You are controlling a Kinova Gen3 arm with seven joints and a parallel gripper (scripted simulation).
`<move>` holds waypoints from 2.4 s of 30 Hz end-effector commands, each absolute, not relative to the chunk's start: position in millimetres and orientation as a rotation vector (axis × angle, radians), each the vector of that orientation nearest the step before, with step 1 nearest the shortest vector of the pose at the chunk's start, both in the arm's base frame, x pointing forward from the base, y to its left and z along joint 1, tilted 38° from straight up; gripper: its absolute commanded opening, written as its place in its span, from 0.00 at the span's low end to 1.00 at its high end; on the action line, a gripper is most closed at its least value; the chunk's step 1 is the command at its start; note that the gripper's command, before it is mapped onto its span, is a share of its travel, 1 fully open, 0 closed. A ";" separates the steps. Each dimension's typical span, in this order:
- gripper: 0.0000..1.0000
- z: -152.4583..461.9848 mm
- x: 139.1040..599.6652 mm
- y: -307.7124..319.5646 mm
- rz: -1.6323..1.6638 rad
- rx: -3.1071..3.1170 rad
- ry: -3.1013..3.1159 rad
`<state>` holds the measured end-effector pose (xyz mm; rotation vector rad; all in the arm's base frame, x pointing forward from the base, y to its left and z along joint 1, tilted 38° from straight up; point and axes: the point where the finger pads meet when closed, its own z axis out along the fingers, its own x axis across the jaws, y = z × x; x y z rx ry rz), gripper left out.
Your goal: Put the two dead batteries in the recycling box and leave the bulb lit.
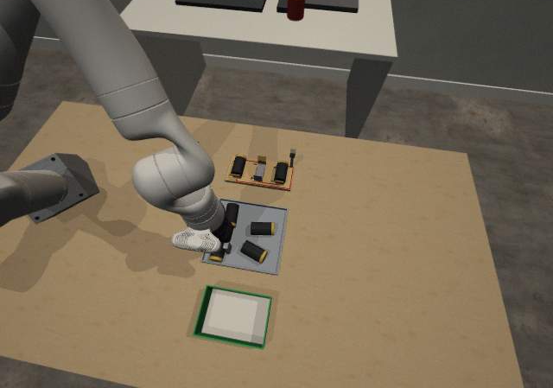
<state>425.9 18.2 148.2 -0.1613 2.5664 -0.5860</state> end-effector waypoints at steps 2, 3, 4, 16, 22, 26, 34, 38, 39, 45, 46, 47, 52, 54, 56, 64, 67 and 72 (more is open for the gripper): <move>0.90 150.0 425.1 19.2 -0.585 -0.162 2.566; 0.90 151.2 424.3 19.8 -0.585 -0.162 2.566; 0.90 152.9 423.3 20.6 -0.585 -0.162 2.566; 0.90 185.6 402.5 36.3 -0.585 -0.162 2.566; 0.90 198.6 394.3 42.5 -0.585 -0.162 2.566; 0.90 199.3 393.8 42.9 -0.585 -0.162 2.566; 0.90 202.0 392.1 44.2 -0.585 -0.162 2.566; 0.90 214.3 384.3 50.1 -0.585 -0.162 2.566; 0.90 218.7 381.5 52.2 -0.585 -0.162 2.566; 0.90 237.3 369.7 61.1 -0.585 -0.162 2.566; 0.90 241.3 367.2 63.0 -0.585 -0.162 2.566; 0.90 244.6 365.1 64.6 -0.585 -0.162 2.566; 0.90 250.6 361.3 67.4 -0.585 -0.162 2.566; 0.90 250.6 361.3 67.4 -0.585 -0.162 2.566; 0.90 250.7 361.6 67.5 -0.585 -0.162 2.566; 0.90 257.6 375.7 71.7 -0.585 -0.162 2.566; 0.90 265.0 390.7 76.1 -0.585 -0.162 2.566; 0.90 278.6 418.3 84.3 -0.585 -0.162 2.566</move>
